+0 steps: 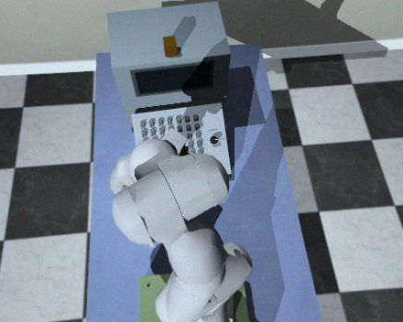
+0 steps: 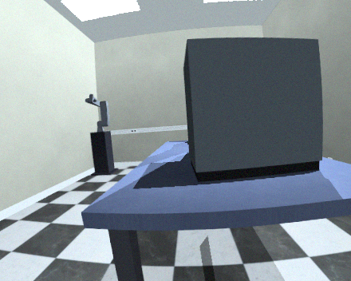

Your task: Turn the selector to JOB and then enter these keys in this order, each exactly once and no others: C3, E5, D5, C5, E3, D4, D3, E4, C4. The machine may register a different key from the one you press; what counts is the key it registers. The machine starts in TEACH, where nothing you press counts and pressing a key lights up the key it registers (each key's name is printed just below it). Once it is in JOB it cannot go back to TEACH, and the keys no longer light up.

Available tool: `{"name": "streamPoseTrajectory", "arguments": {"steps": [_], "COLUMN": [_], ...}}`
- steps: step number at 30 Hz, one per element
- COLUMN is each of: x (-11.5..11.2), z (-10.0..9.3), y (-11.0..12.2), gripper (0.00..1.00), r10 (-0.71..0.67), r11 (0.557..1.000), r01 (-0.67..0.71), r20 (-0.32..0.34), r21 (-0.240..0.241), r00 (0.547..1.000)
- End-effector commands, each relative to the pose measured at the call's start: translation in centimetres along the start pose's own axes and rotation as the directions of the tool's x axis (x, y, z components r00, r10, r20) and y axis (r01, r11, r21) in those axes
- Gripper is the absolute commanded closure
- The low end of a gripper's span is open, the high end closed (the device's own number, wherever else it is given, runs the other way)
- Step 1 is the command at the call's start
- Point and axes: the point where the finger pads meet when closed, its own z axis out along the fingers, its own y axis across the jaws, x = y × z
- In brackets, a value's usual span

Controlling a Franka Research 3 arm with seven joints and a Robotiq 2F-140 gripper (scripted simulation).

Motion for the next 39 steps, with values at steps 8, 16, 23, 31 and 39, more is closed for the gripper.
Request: {"name": "streamPoseTrajectory", "arguments": {"steps": [8,16,23,31,39], "x": [-0.04,-0.04,-0.04,-0.05,-0.05], "z": [-0.11,0.03,0.20,0.52,0.73], "y": [-0.40,-0.41,-0.41,-0.42,-0.42], "gripper": [0.90,0.90,0.90,0.90,0.90], "r10": [0.013,0.013,0.013,0.013,0.013], "r11": [1.000,1.000,1.000,1.000,1.000], "r01": [-0.014,-0.014,-0.014,-0.014,-0.014], "r20": [0.017,0.017,0.017,0.017,0.017], "r21": [0.026,0.026,0.026,0.026,0.026], "r00": [1.000,1.000,1.000,1.000,1.000]}}
